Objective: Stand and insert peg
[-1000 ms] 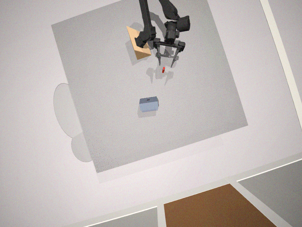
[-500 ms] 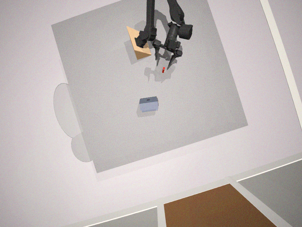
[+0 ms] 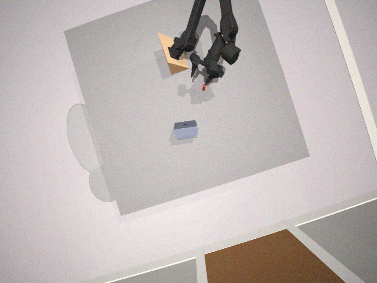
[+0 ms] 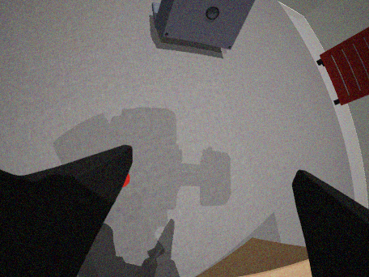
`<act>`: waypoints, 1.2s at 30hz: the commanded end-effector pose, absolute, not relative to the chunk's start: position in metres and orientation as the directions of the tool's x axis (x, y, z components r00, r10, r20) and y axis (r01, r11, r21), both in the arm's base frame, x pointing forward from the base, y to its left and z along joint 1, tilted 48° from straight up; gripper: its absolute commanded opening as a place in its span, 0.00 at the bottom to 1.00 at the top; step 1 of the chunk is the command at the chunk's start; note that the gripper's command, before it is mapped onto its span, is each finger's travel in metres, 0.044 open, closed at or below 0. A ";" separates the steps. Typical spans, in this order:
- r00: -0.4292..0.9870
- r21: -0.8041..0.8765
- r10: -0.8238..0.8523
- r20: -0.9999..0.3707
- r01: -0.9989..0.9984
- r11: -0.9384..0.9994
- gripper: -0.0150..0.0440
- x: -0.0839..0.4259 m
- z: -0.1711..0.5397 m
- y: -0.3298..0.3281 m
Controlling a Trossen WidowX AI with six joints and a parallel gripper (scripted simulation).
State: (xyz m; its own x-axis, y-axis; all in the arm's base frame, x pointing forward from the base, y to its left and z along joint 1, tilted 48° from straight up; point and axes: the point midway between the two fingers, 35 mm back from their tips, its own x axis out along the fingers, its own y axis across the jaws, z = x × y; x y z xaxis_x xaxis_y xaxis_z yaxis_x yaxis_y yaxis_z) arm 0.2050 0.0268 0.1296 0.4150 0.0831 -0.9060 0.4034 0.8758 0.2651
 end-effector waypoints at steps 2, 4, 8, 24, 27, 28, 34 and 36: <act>0.310 0.282 0.164 -0.936 0.390 0.876 1.00 0.206 0.124 0.031; 0.267 0.295 0.200 -0.943 0.390 0.872 1.00 0.207 0.122 0.032; 0.186 0.331 0.278 -0.942 0.390 0.859 1.00 0.208 0.119 0.034; -0.039 0.612 0.680 -0.732 0.400 0.682 1.00 0.223 0.129 0.048; -0.041 0.655 0.732 -0.680 0.413 0.632 1.00 0.228 0.132 0.047; -0.041 0.658 0.736 -0.676 0.414 0.628 1.00 0.229 0.133 0.047; -0.041 0.658 0.736 -0.676 0.414 0.628 1.00 0.229 0.133 0.047; -0.041 0.658 0.735 -0.676 0.416 0.628 1.00 0.229 0.132 0.048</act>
